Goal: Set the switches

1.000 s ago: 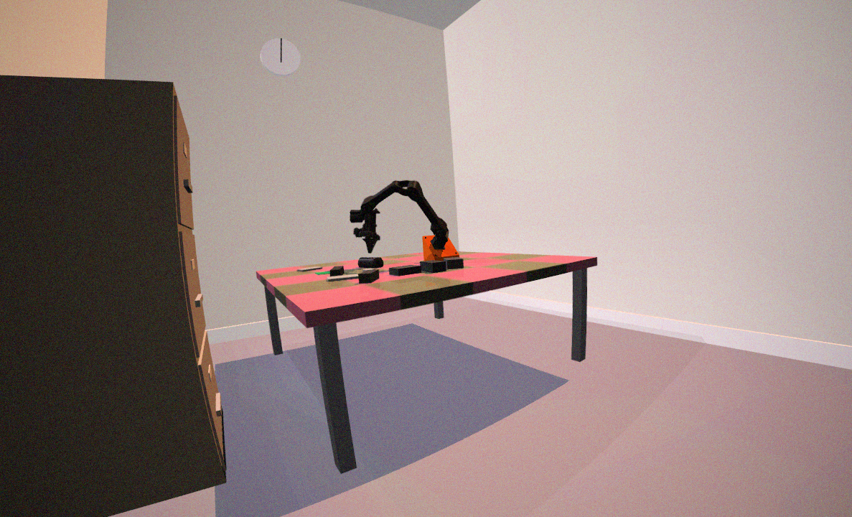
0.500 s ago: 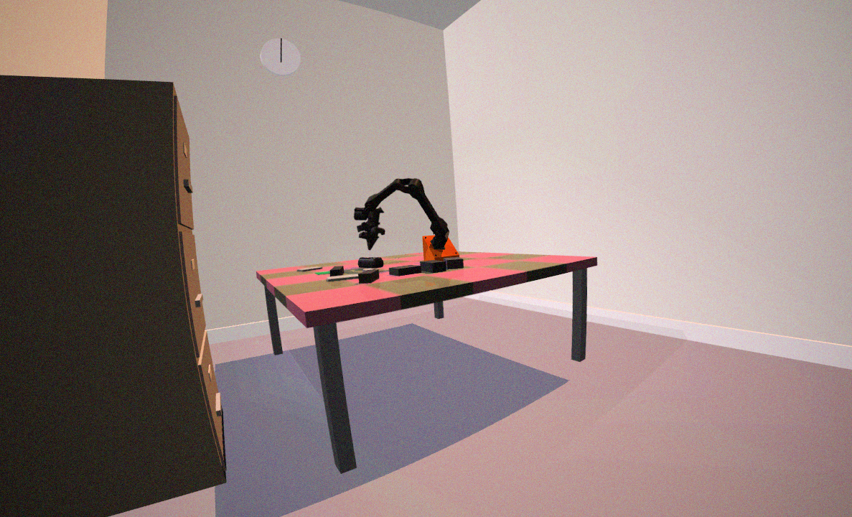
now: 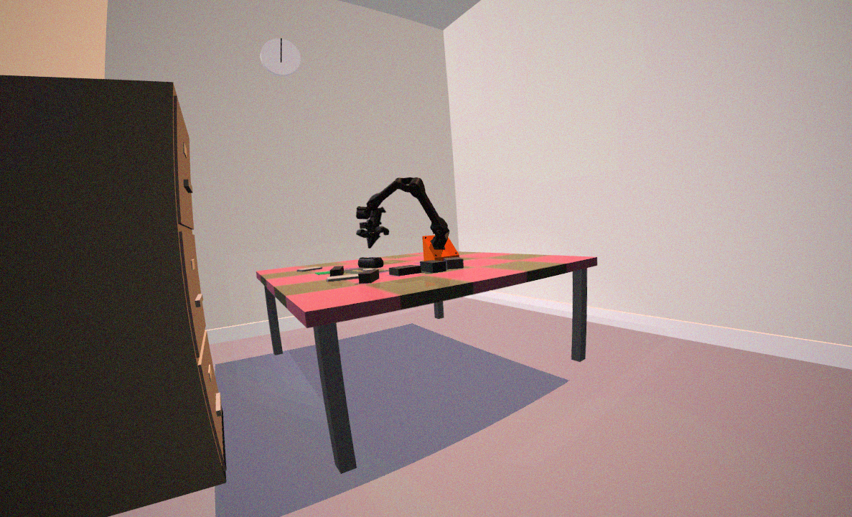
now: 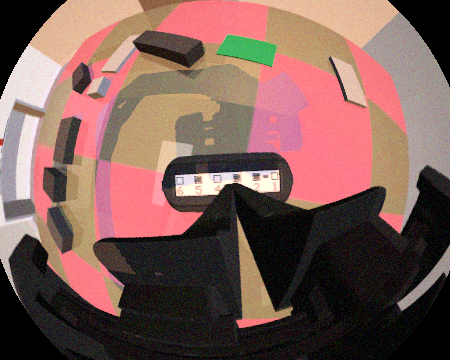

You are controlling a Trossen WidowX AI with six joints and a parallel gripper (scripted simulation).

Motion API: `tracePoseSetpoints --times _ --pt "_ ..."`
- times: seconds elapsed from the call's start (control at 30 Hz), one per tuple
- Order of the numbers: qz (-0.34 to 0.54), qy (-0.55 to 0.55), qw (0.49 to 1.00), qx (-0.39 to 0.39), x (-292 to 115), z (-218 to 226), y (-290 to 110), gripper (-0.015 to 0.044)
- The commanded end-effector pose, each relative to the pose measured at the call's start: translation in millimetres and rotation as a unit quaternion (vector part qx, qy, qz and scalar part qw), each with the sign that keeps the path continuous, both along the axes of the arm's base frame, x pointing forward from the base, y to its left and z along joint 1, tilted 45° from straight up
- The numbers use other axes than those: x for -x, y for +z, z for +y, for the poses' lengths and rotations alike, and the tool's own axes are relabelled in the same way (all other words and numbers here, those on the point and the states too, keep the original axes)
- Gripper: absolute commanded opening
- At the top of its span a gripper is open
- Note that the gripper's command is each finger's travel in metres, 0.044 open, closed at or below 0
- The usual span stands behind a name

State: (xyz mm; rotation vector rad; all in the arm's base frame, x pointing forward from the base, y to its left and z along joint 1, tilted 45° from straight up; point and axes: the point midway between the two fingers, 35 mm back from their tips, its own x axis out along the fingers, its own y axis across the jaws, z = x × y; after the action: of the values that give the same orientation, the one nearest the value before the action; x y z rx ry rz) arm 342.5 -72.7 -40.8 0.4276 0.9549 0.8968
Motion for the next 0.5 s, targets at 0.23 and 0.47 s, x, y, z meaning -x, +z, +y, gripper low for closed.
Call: tracePoseSetpoints --times 0.23,0.47 --pt "-0.006 0.001 1.000 0.000 -0.5 -0.2 0.6 0.0000" --pt "0.106 -0.045 0.993 -0.014 -6.1 -3.2 -5.2 0.0157"
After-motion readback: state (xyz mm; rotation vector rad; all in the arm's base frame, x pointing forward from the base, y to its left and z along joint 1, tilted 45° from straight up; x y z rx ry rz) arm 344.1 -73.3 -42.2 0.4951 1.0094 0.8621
